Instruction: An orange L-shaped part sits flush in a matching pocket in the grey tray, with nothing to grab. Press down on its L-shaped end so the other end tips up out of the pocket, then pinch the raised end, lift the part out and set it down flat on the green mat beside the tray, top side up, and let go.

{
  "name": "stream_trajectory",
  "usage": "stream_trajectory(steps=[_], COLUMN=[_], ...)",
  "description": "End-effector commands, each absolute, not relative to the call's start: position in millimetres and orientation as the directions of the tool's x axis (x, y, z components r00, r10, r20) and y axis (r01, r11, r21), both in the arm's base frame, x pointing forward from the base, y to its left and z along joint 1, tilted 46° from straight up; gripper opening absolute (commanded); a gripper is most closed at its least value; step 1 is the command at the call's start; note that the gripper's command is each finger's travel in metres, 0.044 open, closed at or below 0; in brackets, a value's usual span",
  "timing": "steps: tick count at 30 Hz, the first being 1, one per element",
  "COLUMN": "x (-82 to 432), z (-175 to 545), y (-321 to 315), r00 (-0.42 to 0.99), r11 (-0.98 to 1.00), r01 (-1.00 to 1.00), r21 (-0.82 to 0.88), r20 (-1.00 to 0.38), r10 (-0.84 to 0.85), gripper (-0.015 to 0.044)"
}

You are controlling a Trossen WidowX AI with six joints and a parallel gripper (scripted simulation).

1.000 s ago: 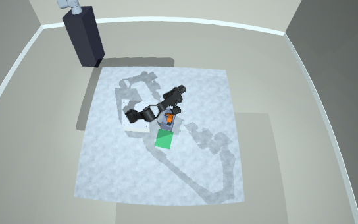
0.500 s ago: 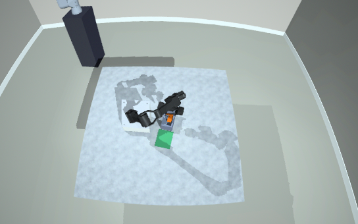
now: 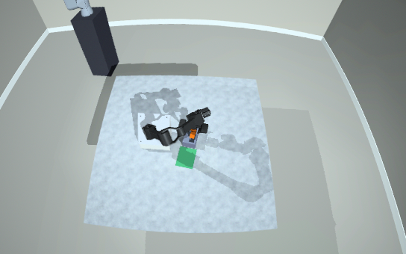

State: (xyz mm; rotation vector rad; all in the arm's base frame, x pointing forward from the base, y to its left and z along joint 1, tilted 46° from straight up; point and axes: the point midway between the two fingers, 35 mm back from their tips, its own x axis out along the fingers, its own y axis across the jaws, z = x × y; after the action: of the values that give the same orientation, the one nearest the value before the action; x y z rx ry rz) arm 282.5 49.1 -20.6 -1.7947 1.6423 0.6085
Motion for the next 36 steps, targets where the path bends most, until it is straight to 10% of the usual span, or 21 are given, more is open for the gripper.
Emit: stream_trajectory(steps=[1,27,36], x=[282.3,286.2,287.5], z=[-24.8,-51.8,-49.3], y=[43.5,14.8,18.1], r00=[0.116,0.116,0.119], r11=[-0.033,-0.034,-0.03], r01=[-0.991,-0.991,-0.99], r21=[-0.131,-0.131,-0.139], r20=[-0.696,-0.695,-0.7], r10=[-0.708,-0.71,-0.704], gripper=[0.028,0.028,0.0142])
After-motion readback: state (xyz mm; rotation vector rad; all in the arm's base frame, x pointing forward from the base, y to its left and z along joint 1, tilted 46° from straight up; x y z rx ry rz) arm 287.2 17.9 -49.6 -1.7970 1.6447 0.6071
